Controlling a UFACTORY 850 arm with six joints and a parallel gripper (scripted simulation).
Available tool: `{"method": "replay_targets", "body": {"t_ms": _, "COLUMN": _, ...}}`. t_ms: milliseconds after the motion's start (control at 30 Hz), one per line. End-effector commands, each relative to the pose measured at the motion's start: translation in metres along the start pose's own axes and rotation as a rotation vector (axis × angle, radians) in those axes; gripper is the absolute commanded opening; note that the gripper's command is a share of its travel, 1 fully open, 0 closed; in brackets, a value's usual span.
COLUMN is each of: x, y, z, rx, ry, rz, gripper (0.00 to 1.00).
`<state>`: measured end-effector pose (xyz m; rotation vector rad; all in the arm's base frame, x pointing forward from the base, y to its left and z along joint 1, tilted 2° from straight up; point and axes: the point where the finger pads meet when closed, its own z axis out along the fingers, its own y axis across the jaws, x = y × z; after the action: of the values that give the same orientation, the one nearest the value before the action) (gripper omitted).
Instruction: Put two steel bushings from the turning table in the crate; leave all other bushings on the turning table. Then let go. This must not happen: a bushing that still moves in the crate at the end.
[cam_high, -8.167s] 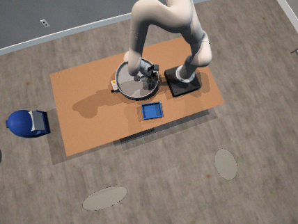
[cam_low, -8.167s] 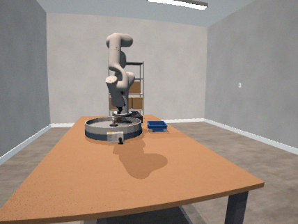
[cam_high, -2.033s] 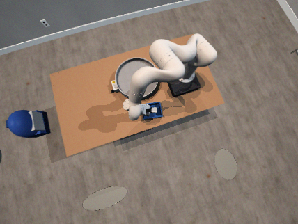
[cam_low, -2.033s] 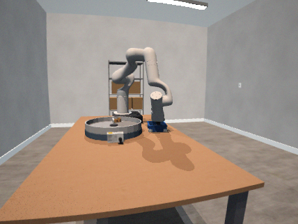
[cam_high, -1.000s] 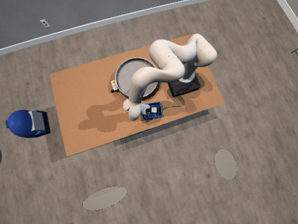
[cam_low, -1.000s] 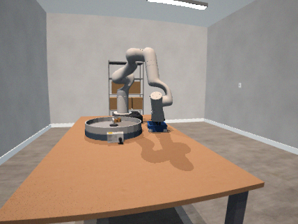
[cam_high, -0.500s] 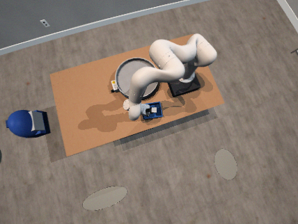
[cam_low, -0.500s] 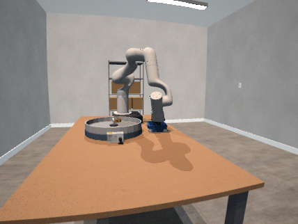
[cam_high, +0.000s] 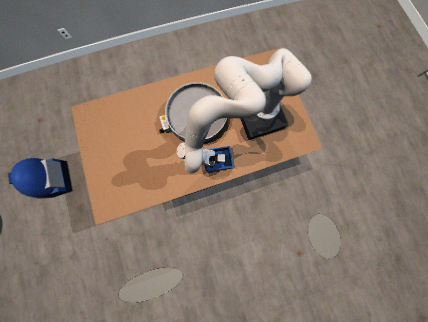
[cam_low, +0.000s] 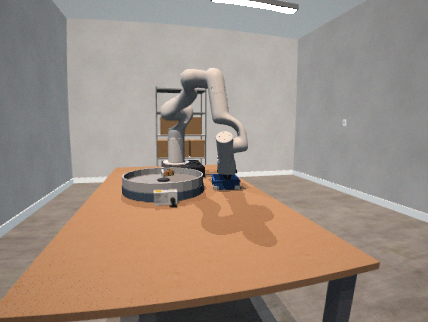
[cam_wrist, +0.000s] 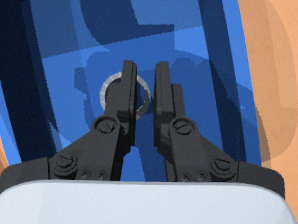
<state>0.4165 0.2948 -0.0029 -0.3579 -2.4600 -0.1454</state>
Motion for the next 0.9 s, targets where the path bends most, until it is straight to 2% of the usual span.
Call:
{"method": "replay_targets", "body": {"t_ms": 0, "x": 0.002, "y": 0.001, "z": -0.004, "rx": -0.001, "ry": -0.001, "rz": -0.001, "gripper": 0.11}}
{"method": "replay_targets", "body": {"t_ms": 433, "x": 0.037, "y": 0.0, "z": -0.045, "rx": -0.001, "ry": -0.001, "rz": -0.001, "gripper": 0.11}}
{"method": "replay_targets", "body": {"t_ms": 867, "x": 0.057, "y": 0.0, "z": -0.068, "rx": -0.001, "ry": -0.001, "rz": -0.001, "gripper": 0.11}}
